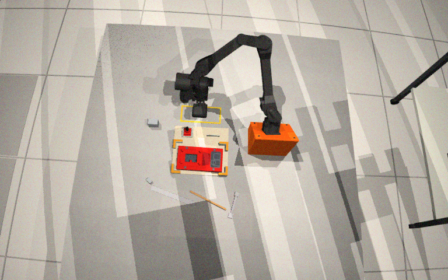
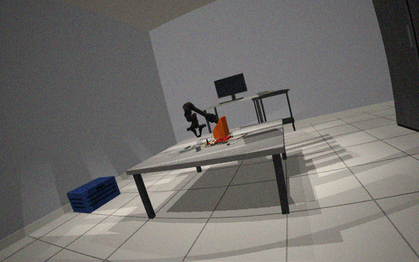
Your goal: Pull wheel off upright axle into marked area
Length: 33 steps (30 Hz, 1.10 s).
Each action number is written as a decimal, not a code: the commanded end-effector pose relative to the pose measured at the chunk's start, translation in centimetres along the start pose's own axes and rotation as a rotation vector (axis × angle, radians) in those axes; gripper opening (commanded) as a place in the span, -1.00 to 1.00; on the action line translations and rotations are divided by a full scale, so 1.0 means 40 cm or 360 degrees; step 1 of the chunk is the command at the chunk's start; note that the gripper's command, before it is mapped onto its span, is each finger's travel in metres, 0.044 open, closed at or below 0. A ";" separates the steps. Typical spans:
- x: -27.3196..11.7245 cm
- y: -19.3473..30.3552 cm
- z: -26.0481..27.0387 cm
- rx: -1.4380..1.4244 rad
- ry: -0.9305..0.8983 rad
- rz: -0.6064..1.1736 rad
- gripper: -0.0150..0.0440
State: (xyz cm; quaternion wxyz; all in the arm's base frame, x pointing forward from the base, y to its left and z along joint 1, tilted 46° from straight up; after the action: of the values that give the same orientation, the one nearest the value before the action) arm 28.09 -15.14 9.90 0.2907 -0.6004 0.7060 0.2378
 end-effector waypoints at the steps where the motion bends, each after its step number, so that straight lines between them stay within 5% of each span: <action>1: 0.021 0.005 0.002 -0.0020 0.0005 0.0009 -0.49; 23: 0.225 0.009 0.000 -0.0021 0.0013 0.0009 -0.49; 33: 0.214 0.004 -0.006 -0.0003 0.0020 0.0008 0.40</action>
State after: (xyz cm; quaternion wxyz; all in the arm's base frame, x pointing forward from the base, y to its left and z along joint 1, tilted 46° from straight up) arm 26.96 -21.34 4.06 0.2842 -0.6010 0.7086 0.2365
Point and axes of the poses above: the point midway between the two fingers, 35 mm back from their tips, its own x axis out along the fingers, its own z axis across the jaws, y = z × x, the point moved 2 cm from there along -x, back along the fingers, and after that the axes turned 2 degrees about -x, right-handed, at the moved point
